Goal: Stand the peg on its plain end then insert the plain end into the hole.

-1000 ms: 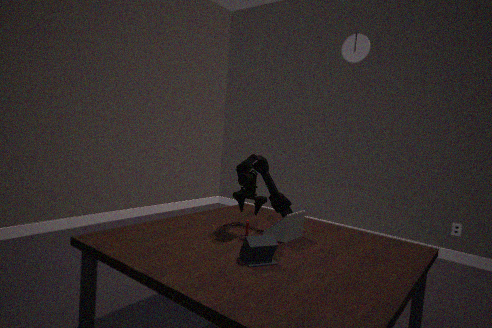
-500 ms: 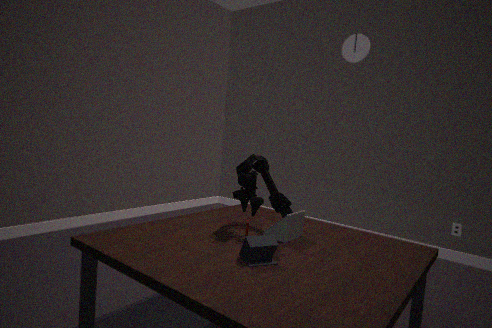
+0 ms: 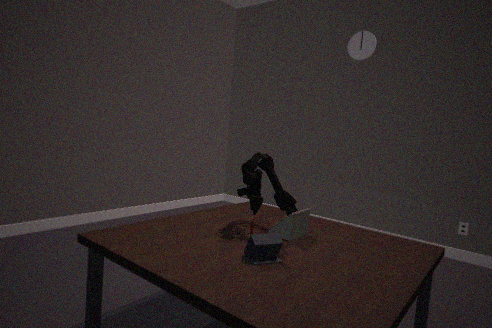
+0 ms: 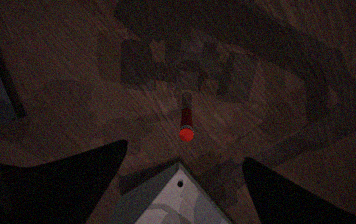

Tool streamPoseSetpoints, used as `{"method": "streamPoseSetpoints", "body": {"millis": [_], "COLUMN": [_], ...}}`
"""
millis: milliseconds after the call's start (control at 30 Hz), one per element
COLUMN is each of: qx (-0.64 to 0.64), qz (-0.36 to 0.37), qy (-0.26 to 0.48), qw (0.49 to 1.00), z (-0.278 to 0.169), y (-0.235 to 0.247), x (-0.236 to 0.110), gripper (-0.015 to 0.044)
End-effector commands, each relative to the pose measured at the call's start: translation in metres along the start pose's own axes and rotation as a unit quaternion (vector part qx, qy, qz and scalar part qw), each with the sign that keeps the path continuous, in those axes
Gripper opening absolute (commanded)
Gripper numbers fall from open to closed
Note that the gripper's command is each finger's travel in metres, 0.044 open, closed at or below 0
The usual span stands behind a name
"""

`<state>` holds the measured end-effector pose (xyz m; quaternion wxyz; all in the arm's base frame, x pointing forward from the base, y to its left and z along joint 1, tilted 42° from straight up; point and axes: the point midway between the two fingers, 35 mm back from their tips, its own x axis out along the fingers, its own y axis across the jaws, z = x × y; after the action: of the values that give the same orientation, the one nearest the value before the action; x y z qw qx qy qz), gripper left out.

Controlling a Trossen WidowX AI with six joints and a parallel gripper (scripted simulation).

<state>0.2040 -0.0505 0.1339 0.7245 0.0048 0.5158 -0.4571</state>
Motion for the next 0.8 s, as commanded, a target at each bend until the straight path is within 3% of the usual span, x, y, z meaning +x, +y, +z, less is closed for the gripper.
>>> {"method": "streamPoseSetpoints", "body": {"millis": [0, 767], "qx": [0.054, 0.34], "qz": [-0.001, 0.0], "qy": [-0.002, -0.002], "qw": [0.999, 0.94], "z": [0.0005, 0.0006], "y": [-0.0003, -0.0003], "x": [0.0009, 0.0046], "gripper": [0.044, 0.044]}}
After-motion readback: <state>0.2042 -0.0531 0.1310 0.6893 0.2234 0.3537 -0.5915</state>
